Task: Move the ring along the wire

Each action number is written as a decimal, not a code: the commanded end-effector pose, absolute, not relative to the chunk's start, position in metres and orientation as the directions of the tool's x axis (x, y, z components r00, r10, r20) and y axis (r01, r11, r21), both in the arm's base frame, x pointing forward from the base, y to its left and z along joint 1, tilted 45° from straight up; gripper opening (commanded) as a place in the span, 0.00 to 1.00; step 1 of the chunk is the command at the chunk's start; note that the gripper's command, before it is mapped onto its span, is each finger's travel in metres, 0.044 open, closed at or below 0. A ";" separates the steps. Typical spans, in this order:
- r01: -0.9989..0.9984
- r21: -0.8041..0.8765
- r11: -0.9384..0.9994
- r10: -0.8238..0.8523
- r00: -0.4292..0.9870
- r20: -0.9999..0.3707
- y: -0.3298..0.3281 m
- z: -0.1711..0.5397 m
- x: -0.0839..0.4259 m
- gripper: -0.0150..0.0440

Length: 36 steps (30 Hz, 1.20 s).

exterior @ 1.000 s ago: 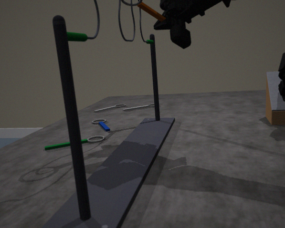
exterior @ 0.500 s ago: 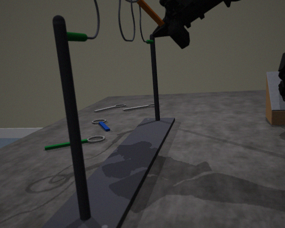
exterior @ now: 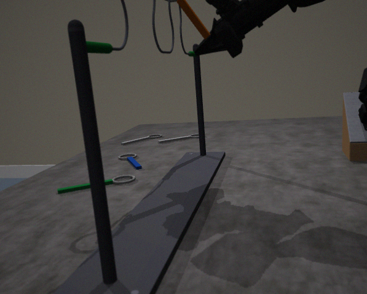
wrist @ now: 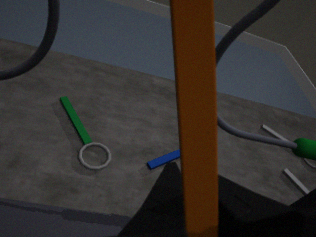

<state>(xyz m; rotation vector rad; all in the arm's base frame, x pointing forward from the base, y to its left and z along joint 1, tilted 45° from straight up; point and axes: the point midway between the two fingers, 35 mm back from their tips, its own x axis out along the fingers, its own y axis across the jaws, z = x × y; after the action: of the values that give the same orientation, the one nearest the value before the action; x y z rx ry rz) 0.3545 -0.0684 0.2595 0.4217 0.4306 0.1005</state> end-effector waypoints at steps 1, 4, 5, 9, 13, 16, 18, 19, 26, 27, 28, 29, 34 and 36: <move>-0.013 0.499 0.866 0.220 0.907 -0.358 -0.062 0.260 0.355 0.00; -0.018 0.558 0.830 0.245 0.910 -0.335 -0.057 0.262 0.355 0.00; -0.020 0.577 0.817 0.253 0.911 -0.326 -0.056 0.263 0.355 0.00; -0.028 0.649 0.760 0.283 0.914 -0.291 -0.050 0.267 0.356 0.00; -0.037 0.716 0.697 0.309 0.917 -0.253 -0.045 0.272 0.356 0.00; -0.044 0.762 0.646 0.327 0.918 -0.223 -0.041 0.275 0.357 0.00; -0.049 0.791 0.610 0.337 0.919 -0.202 -0.039 0.278 0.357 0.00; -0.052 0.805 0.591 0.342 0.920 -0.192 -0.038 0.279 0.357 0.00; -0.070 0.888 0.454 0.369 0.922 -0.116 -0.031 0.289 0.358 0.00; -0.073 0.898 0.434 0.372 0.922 -0.105 -0.030 0.291 0.358 0.00; -0.076 0.908 0.413 0.374 0.923 -0.094 -0.029 0.292 0.358 0.00; -0.078 0.917 0.392 0.377 0.923 -0.082 -0.028 0.294 0.358 0.00; -0.092 0.954 0.284 0.384 0.923 -0.025 -0.025 0.302 0.358 0.00; -0.098 0.966 0.240 0.386 0.923 -0.002 -0.024 0.305 0.358 0.00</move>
<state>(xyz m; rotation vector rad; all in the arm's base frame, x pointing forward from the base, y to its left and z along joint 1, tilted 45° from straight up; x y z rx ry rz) 0.3589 -0.0259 0.3029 1.2246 0.2709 0.3190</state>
